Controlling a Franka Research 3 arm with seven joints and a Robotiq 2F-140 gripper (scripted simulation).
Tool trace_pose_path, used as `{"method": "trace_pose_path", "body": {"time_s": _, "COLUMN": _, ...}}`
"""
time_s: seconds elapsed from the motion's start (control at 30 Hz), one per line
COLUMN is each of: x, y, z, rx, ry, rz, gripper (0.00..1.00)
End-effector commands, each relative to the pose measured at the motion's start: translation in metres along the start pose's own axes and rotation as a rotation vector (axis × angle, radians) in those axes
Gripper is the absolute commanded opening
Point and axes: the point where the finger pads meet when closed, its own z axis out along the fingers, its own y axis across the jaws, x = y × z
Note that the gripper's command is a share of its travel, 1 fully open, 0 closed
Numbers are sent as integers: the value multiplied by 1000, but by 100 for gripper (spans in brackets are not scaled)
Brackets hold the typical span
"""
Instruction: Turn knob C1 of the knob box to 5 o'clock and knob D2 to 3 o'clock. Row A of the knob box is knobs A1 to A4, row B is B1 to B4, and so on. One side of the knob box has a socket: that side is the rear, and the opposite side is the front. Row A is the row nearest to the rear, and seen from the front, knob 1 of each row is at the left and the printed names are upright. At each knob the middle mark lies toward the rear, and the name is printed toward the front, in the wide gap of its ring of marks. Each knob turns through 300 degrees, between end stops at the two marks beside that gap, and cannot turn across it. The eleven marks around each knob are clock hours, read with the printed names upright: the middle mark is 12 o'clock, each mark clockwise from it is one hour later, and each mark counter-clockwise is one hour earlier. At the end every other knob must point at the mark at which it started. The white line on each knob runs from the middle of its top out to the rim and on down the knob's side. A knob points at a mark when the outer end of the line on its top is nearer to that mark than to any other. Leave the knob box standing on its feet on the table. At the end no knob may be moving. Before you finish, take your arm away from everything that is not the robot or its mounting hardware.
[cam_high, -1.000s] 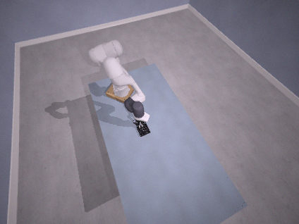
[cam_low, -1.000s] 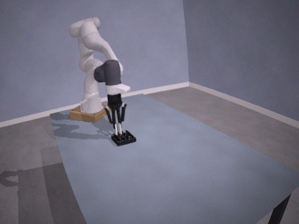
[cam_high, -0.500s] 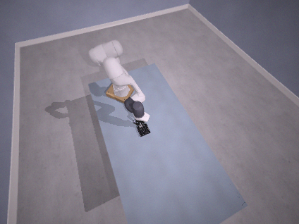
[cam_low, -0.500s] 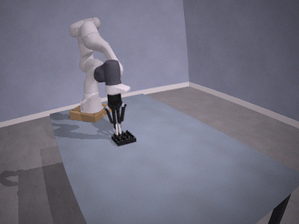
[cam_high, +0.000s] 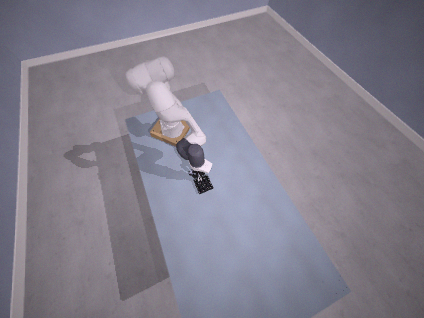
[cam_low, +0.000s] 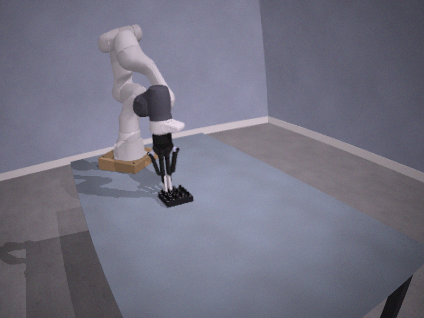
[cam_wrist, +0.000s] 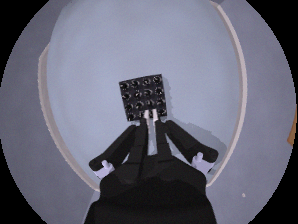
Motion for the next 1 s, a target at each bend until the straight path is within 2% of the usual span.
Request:
{"method": "trace_pose_path", "body": {"time_s": 0.0, "x": 2, "y": 0, "z": -1, "rx": 1, "ry": 4, "rz": 6, "gripper": 5}}
{"method": "trace_pose_path", "body": {"time_s": 0.6, "x": 2, "y": 0, "z": -1, "rx": 1, "ry": 4, "rz": 48, "gripper": 5}}
{"method": "trace_pose_path", "body": {"time_s": 0.97, "x": 2, "y": 0, "z": -1, "rx": 1, "ry": 4, "rz": 175, "gripper": 5}}
